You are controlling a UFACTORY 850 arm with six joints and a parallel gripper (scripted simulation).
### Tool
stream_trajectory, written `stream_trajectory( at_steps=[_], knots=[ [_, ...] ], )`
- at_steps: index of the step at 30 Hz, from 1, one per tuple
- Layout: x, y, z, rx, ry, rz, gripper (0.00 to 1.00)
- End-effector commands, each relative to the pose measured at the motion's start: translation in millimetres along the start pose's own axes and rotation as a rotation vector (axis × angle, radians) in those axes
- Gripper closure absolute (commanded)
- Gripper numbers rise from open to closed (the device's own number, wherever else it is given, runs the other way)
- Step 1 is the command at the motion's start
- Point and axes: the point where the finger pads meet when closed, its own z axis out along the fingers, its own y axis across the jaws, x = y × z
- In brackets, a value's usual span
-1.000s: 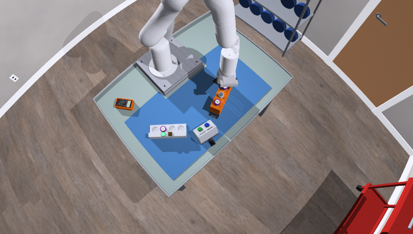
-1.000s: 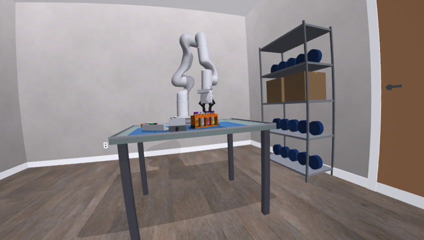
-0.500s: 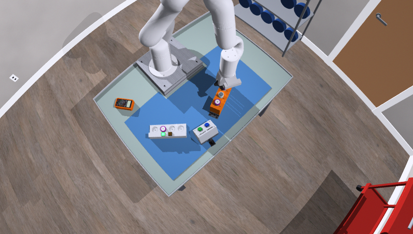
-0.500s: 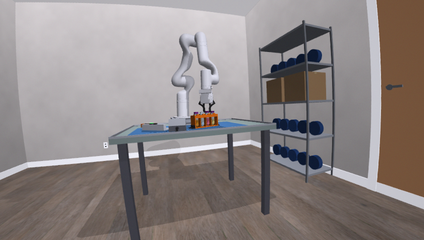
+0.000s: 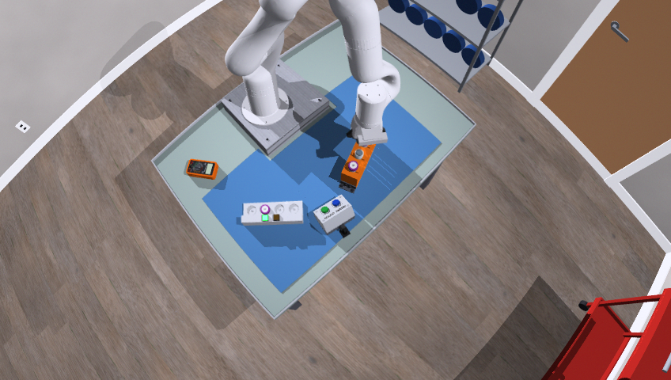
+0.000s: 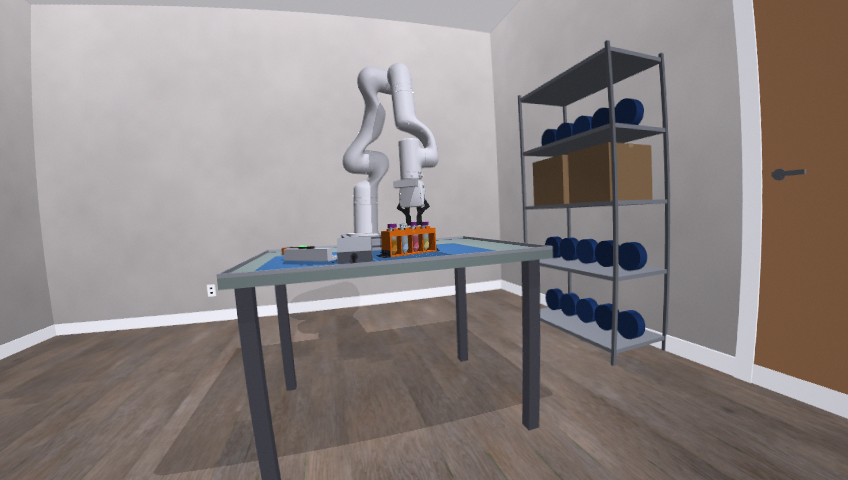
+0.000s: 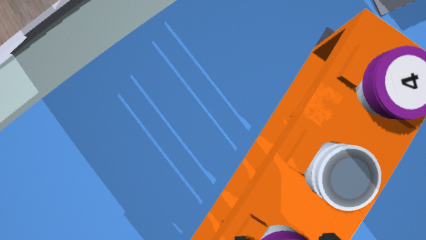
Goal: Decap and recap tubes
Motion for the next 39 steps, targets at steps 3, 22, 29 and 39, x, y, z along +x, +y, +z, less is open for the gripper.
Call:
stream_trajectory(
  at_steps=[3, 22, 29, 39],
  knots=[
    [0.2, -0.7, -0.3, -0.007, 0.009, 0.2, 1.0],
    [0.2, -0.7, 0.4, -0.003, 0.011, 1.05, 1.0],
    [0.2, -0.7, 0.7, -0.001, 0.012, 1.371, 1.0],
    [0.2, -0.7, 0.7, -0.001, 0.012, 1.371, 0.54]
  ],
)
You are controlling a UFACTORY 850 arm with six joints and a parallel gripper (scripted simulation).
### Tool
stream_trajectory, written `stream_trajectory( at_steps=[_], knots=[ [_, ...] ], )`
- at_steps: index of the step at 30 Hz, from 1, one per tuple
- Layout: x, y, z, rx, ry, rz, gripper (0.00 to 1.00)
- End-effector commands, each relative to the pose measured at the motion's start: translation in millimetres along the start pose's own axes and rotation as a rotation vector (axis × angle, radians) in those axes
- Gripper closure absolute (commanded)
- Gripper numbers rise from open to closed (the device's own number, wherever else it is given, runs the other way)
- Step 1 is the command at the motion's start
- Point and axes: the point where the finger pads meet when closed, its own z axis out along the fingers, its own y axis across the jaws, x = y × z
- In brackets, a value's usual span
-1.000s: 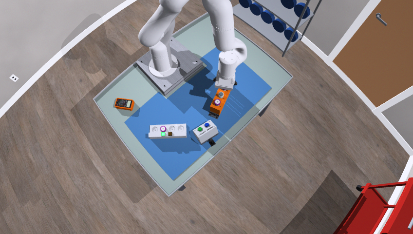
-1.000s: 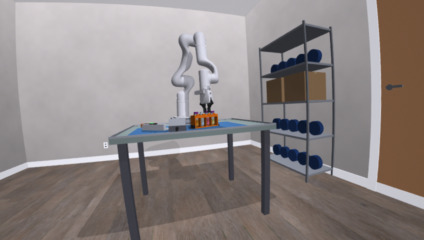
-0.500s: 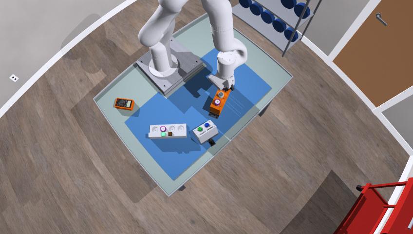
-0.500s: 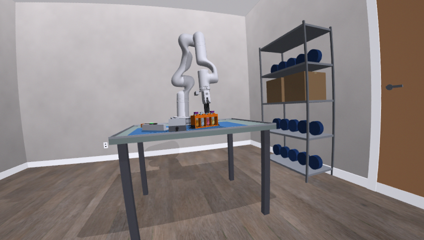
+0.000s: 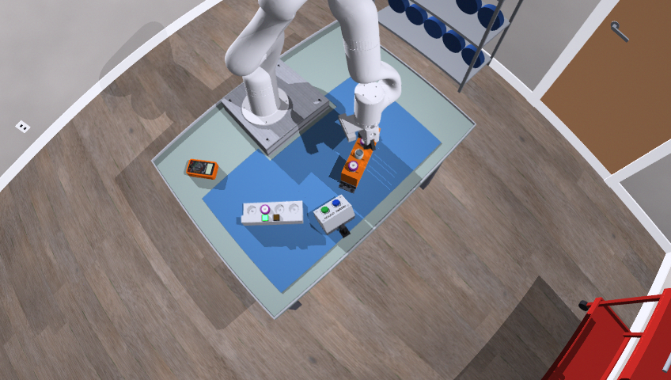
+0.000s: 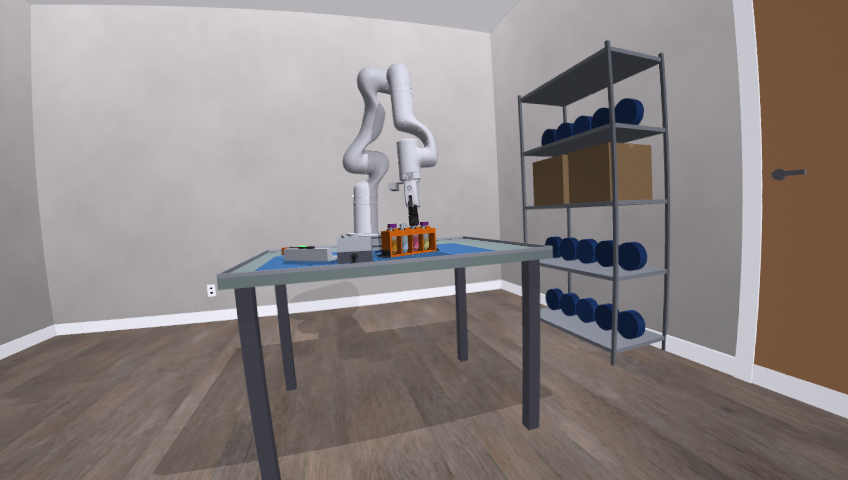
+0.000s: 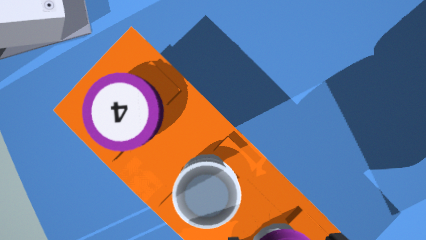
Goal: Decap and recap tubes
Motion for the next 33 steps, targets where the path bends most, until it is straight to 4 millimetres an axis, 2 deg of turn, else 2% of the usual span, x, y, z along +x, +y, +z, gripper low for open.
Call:
stream_trajectory(
  at_steps=[1, 8, 10, 12, 16, 17, 23, 24, 27, 29, 31, 32, 33],
  knots=[
    [-0.3, -0.4, -0.6, 0.003, 0.035, 0.004, 0.54],
    [-0.3, -0.4, -0.6, 0.003, 0.035, 0.004, 0.54],
    [-0.4, -0.4, -1.2, 0.0, 0.035, -0.162, 0.54],
    [-0.4, -0.4, -1.2, 0.0, 0.035, -0.162, 0.54],
    [-0.4, -0.4, -1.2, -0.006, 0.036, -0.487, 0.54],
    [-0.4, -0.4, -1.2, -0.006, 0.035, -0.496, 0.54],
    [-0.4, -0.4, -1.2, -0.013, 0.034, -0.912, 0.54],
    [-0.4, -0.4, -1.2, -0.013, 0.034, -0.912, 0.54],
    [-0.4, -0.4, -1.2, -0.016, 0.036, -1.145, 0.54],
    [-0.4, -0.4, -1.2, -0.016, 0.036, -1.145, 0.54],
    [-0.4, -0.4, -1.2, -0.021, 0.032, -1.329, 0.54],
    [-0.4, -0.4, -1.2, -0.021, 0.032, -1.329, 0.54],
    [-0.4, -0.4, -1.2, -0.023, 0.031, -1.412, 0.54]
  ],
)
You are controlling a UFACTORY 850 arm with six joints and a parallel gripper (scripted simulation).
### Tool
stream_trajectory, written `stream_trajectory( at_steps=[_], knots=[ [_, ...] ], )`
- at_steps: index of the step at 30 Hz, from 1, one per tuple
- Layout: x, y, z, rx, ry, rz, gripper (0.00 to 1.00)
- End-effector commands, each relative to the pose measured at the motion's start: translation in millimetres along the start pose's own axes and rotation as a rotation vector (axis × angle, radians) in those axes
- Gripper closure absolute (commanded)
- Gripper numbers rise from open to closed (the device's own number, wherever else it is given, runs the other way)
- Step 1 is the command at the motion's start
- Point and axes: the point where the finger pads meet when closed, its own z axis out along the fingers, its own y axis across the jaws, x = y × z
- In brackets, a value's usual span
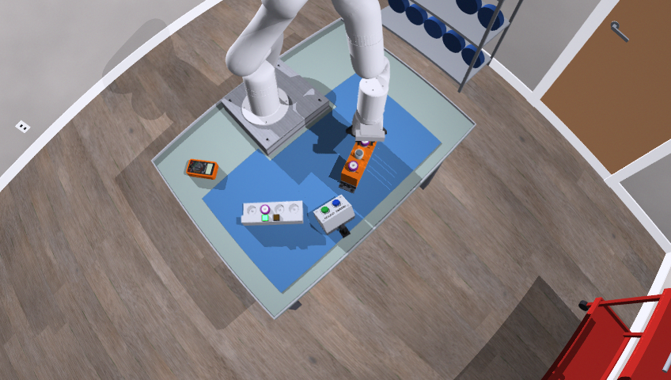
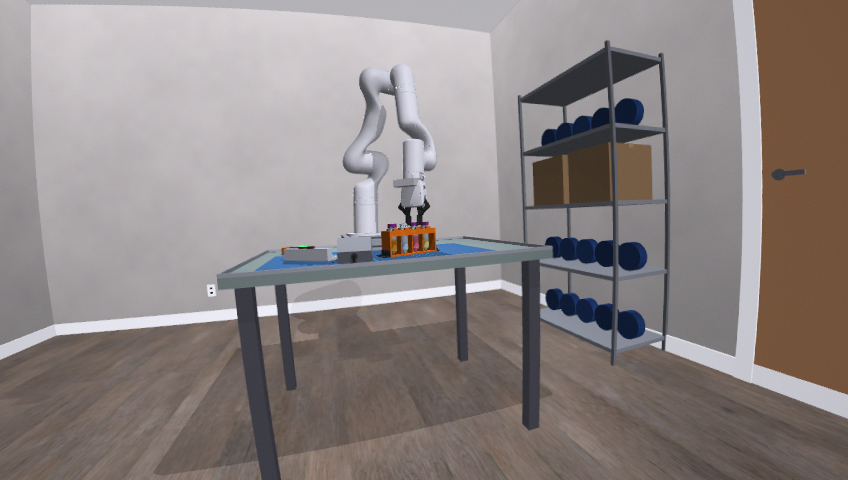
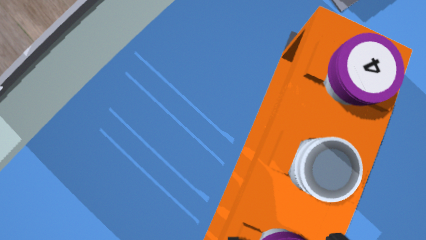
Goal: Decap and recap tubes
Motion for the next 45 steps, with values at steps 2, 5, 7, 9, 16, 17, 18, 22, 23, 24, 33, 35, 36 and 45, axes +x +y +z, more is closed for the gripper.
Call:
stream_trajectory(
  at_steps=[2, 5, 7, 9, 16, 17, 18, 22, 23, 24, 33, 35, 36, 45],
  knots=[
    [0.6, -0.4, -0.5, 0.024, -0.059, -0.294, 0.54],
    [0.7, -0.4, -0.5, 0.027, -0.058, -0.365, 0.54],
    [0.7, -0.4, -0.5, 0.027, -0.058, -0.365, 0.54],
    [0.6, -0.5, -0.5, 0.027, -0.058, -0.365, 0.54],
    [0.6, -0.5, -0.5, 0.027, -0.058, -0.365, 1.0],
    [0.6, -0.5, -0.5, 0.027, -0.058, -0.365, 1.0],
    [0.6, -0.5, -0.5, 0.027, -0.058, -0.365, 1.0],
    [0.6, -0.5, -0.5, 0.027, -0.058, -0.365, 1.0],
    [0.6, -0.5, -0.5, 0.027, -0.058, -0.365, 1.0],
    [0.6, -0.5, -0.5, 0.026, -0.058, -0.365, 1.0],
    [0.6, -0.4, -0.1, 0.018, -0.062, -0.065, 1.0],
    [0.6, -0.5, -0.1, 0.014, -0.062, 0.035, 1.0],
    [0.6, -0.5, 0.0, 0.013, -0.063, 0.085, 1.0],
    [0.6, -0.5, 0.3, -0.001, -0.065, 0.535, 1.0]
  ],
)
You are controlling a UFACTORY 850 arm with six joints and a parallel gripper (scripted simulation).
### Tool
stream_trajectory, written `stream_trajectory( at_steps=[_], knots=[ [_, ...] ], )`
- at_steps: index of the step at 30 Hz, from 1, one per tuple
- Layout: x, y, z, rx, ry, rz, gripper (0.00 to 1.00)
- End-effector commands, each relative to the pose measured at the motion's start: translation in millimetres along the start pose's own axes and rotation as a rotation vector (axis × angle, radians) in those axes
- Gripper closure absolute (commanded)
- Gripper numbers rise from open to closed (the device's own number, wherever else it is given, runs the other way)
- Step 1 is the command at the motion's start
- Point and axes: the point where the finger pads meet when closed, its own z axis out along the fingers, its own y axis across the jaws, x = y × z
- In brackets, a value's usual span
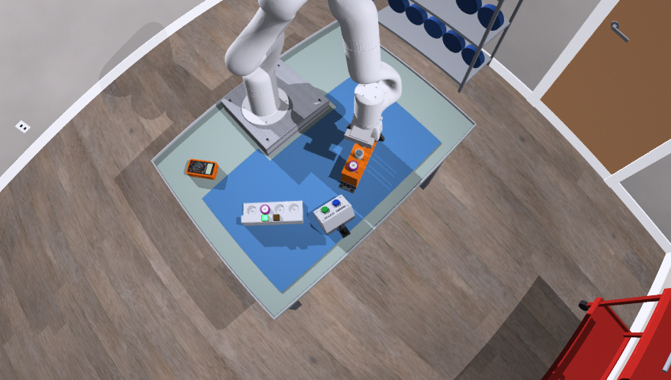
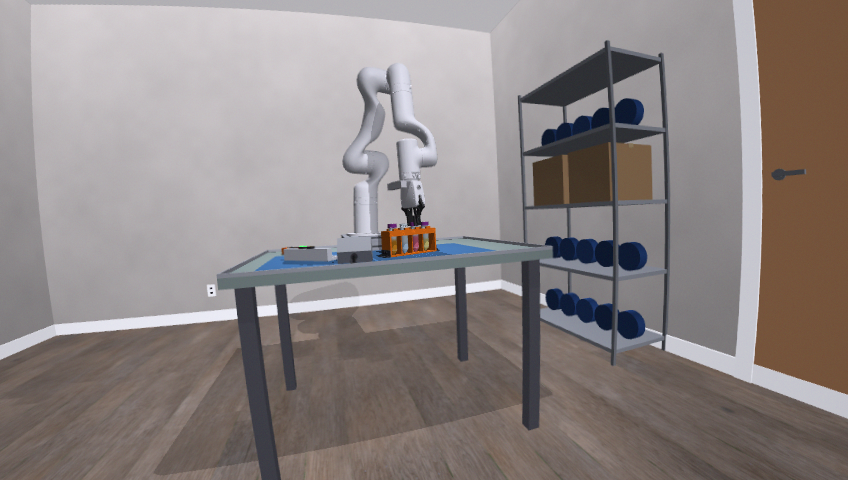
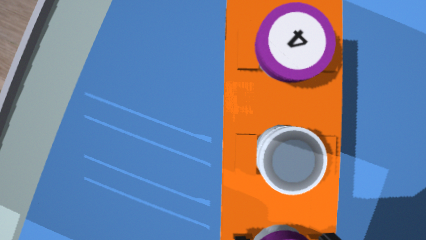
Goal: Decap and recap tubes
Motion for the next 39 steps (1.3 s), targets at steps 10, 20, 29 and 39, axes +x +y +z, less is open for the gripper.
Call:
stream_trajectory(
  at_steps=[10, 20, 29, 39],
  knots=[
    [-0.1, -1.1, -0.1, -0.01, 0.036, 0.55, 1.0],
    [-0.1, -1.1, 0.1, -0.005, 0.038, 0.821, 1.0],
    [-0.1, -1.1, 0.1, -0.005, 0.038, 0.821, 0.54],
    [-0.2, -1.2, -0.5, -0.011, 0.036, 0.488, 0.54]
  ],
)
